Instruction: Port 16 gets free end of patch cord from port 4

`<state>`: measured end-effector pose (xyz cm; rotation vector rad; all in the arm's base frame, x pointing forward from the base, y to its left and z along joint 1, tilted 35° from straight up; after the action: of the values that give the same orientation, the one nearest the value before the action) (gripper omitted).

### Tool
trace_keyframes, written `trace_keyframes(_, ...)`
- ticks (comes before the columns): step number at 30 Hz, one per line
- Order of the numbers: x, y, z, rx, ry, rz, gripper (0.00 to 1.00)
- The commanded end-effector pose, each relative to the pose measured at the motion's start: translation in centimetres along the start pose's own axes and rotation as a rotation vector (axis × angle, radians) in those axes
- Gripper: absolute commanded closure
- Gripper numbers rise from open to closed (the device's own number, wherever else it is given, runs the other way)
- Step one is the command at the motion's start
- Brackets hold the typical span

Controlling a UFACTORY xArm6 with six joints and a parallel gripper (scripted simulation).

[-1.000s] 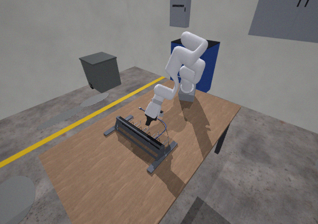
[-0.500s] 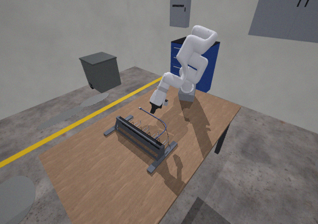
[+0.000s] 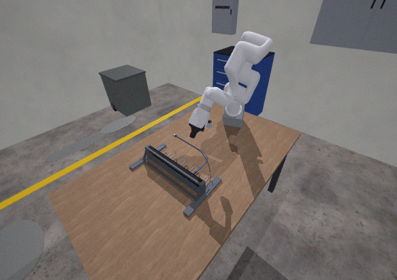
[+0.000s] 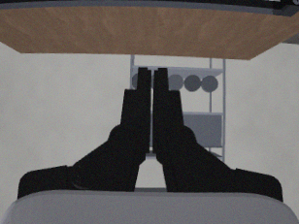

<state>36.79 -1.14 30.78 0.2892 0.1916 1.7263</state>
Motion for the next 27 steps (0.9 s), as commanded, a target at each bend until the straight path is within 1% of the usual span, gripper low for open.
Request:
trace_keyframes(1, -0.1, 0.0, 0.1, -0.002, 0.0, 0.001, 1.0)
trace_keyframes(4, -0.4, 0.0, 0.1, -0.002, 0.0, 0.001, 1.0)
trace_keyframes(8, -1.3, 0.0, 0.0, -0.002, 0.0, 0.001, 1.0)
trace_keyframes(17, -5.5, 0.0, -0.6, -0.002, 0.0, 0.001, 1.0)
trace_keyframes(19, -5.5, 0.0, -0.6, -0.002, 0.0, 0.001, 1.0)
trace_keyframes(27, -8.9, 0.0, -1.1, -0.002, 0.0, 0.001, 1.0)
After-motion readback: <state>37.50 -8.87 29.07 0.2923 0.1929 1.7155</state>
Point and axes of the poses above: the point where the finger pads meet when closed, its own y axis back along the fingers, its own x axis across the jaws, z = x × y, the point moved 1 cm from there along y, back along the fingers, and after that the axes turned 8 degrees about y, right-handed, at the moved point
